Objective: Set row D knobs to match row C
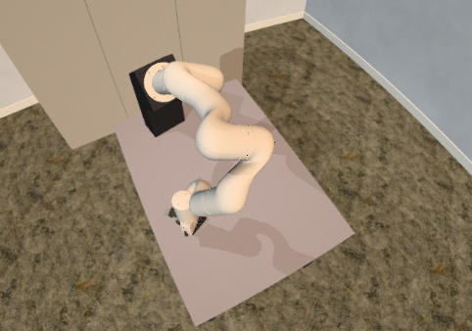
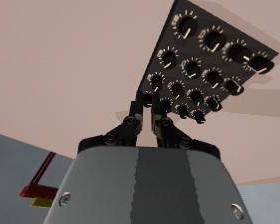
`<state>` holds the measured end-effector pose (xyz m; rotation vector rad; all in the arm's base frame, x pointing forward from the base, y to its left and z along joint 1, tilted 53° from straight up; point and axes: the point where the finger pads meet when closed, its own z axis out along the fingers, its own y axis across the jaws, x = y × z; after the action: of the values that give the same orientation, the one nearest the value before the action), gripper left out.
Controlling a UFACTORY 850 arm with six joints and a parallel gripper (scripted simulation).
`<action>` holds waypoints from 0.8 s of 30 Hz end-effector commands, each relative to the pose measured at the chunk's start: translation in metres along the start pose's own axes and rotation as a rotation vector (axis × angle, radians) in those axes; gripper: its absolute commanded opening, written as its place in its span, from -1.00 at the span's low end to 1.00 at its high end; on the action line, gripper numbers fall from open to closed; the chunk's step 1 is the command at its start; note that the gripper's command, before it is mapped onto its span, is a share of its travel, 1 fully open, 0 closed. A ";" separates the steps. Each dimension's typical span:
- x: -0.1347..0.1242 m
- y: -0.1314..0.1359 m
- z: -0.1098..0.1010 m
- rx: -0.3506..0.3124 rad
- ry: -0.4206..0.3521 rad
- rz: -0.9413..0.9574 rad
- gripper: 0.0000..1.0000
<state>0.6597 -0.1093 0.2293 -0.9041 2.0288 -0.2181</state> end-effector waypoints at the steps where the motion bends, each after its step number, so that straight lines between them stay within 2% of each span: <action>1: 0.000 0.000 0.000 -0.007 0.000 0.093 -0.84; 24: 0.000 0.000 0.000 -0.007 0.000 0.350 -0.84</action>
<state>0.6597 -0.1094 0.2294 -0.5564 2.1446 -0.0280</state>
